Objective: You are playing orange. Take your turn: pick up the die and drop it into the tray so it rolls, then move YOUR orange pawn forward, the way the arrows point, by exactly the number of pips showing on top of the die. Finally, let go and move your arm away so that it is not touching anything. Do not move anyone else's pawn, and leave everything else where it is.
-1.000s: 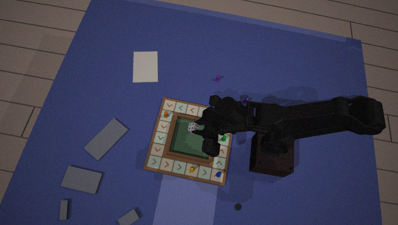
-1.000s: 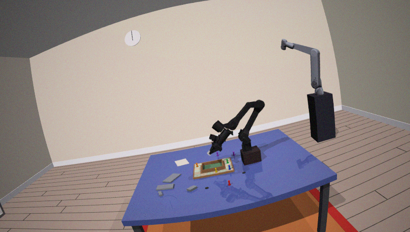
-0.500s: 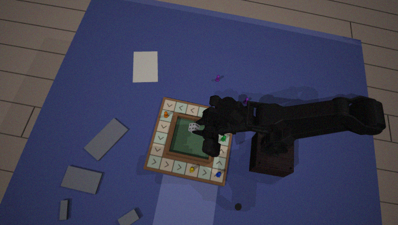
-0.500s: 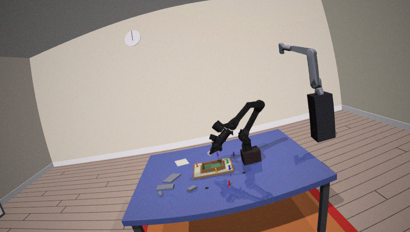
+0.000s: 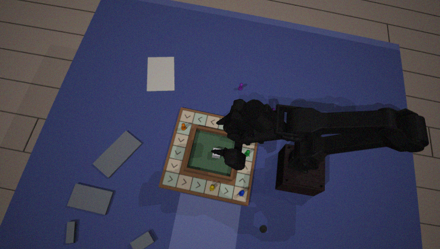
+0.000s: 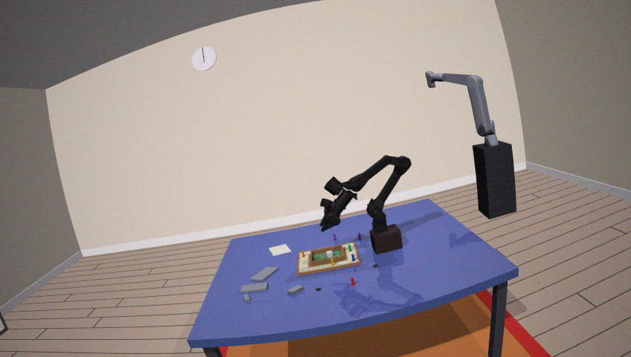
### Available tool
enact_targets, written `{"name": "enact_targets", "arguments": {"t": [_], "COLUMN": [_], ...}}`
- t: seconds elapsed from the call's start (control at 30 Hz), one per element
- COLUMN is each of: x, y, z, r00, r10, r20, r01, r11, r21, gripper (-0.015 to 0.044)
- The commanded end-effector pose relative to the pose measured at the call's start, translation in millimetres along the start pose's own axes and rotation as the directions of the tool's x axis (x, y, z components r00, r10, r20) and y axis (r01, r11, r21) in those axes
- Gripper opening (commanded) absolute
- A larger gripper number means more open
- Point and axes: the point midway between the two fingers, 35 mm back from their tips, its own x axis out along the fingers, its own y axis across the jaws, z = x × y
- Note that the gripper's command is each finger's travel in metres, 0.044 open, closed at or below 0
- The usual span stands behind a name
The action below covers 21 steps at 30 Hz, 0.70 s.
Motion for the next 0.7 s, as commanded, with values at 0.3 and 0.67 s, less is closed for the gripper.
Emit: {"name": "enact_targets", "arguments": {"t": [0.3,0.67], "x": [29,43], "y": [-1,-2], "z": [-8,-14], "r00": [0.854,0.738], "r10": [-0.001,-0.004], "r20": [-0.521,-0.674], "r01": [0.004,0.002], "r11": [1.000,1.000], "r21": [0.004,-0.004], "gripper": [0.0440,0.0414]}}
